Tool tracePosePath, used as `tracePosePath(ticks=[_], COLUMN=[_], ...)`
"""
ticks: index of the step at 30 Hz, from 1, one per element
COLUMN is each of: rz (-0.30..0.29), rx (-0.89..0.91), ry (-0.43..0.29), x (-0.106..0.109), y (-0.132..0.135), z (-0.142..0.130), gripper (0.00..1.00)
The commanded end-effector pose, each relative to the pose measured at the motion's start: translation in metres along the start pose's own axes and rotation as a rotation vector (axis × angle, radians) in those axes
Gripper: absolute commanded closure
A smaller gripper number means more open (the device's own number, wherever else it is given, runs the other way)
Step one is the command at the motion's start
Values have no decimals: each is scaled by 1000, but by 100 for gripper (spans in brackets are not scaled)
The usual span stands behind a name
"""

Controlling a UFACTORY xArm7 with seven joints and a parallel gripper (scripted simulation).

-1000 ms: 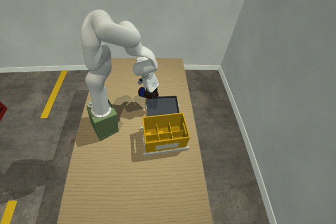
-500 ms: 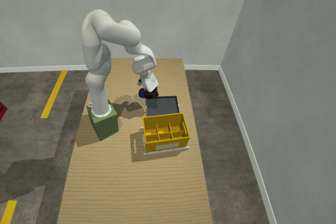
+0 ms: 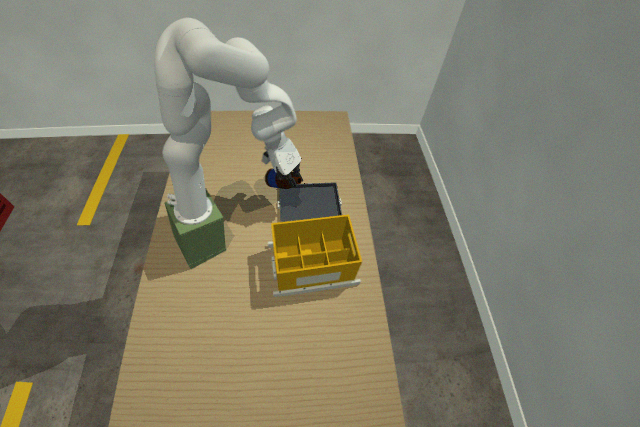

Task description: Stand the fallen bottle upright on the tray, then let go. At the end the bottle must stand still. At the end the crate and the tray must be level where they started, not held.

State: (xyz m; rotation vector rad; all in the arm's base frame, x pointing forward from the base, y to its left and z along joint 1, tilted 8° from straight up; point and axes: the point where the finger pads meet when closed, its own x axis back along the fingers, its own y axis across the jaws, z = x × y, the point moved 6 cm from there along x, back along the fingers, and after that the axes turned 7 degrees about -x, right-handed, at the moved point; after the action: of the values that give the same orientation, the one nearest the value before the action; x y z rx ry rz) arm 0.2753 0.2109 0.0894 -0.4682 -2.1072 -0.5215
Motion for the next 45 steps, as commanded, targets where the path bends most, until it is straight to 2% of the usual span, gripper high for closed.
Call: tracePosePath(ticks=[1, 21, 45], rz=[-2, -1, -15], rx=[-1, 0, 0], ry=[-2, -14, -149], x=[0, 0, 0], y=[1, 0, -1], z=[-1, 1, 9], gripper=[100, 100, 100])
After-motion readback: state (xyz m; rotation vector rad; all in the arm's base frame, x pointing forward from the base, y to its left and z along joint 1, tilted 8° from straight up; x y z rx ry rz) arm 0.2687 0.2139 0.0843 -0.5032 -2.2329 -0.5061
